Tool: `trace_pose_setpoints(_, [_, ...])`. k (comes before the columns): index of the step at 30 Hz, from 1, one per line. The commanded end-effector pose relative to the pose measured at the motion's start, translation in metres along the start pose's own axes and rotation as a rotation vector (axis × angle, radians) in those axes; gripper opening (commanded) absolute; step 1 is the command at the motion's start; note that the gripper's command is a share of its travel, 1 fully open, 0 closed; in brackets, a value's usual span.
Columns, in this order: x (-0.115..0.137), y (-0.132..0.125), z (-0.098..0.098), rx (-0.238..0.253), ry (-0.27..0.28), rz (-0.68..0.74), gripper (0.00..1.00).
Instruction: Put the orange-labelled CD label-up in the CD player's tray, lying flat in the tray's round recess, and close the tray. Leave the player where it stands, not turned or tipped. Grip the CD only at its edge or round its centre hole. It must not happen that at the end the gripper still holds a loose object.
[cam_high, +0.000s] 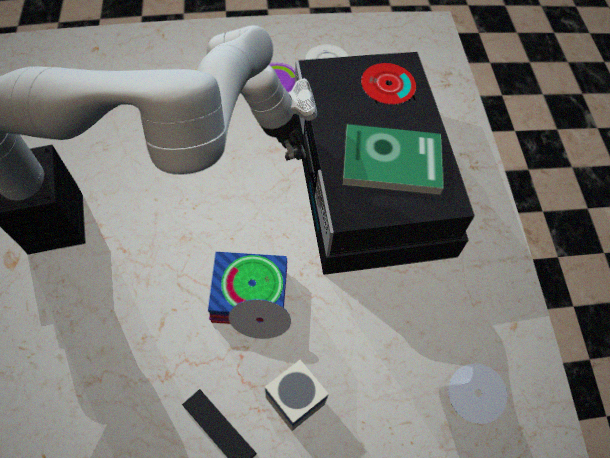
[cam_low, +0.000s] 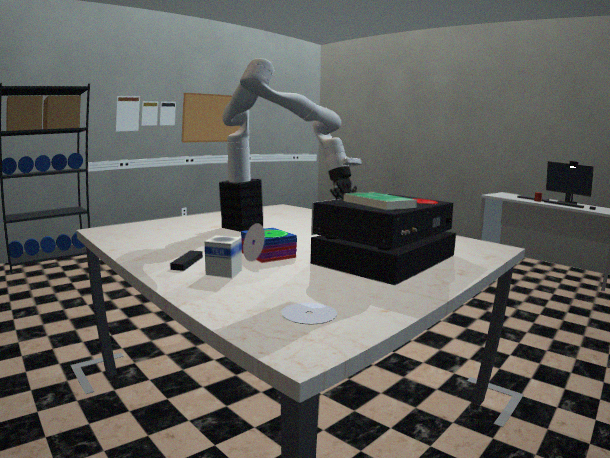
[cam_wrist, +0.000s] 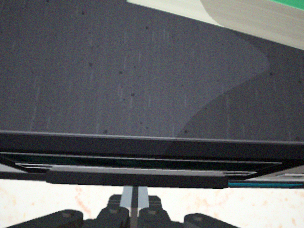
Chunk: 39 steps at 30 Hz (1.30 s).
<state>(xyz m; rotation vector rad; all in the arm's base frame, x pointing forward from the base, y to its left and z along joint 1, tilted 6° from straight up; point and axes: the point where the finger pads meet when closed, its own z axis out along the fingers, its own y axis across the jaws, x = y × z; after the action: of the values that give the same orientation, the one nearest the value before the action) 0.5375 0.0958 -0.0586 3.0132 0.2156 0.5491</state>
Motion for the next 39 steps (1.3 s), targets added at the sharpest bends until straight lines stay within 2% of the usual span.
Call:
trace_pose_setpoints(1, [0.0044, 0.0009, -0.0005, -0.002, 0.006, 0.002, 0.10])
trace_pose_setpoints(39, [0.0123, 0.0016, 0.0017, -0.002, 0.006, 0.002, 0.10])
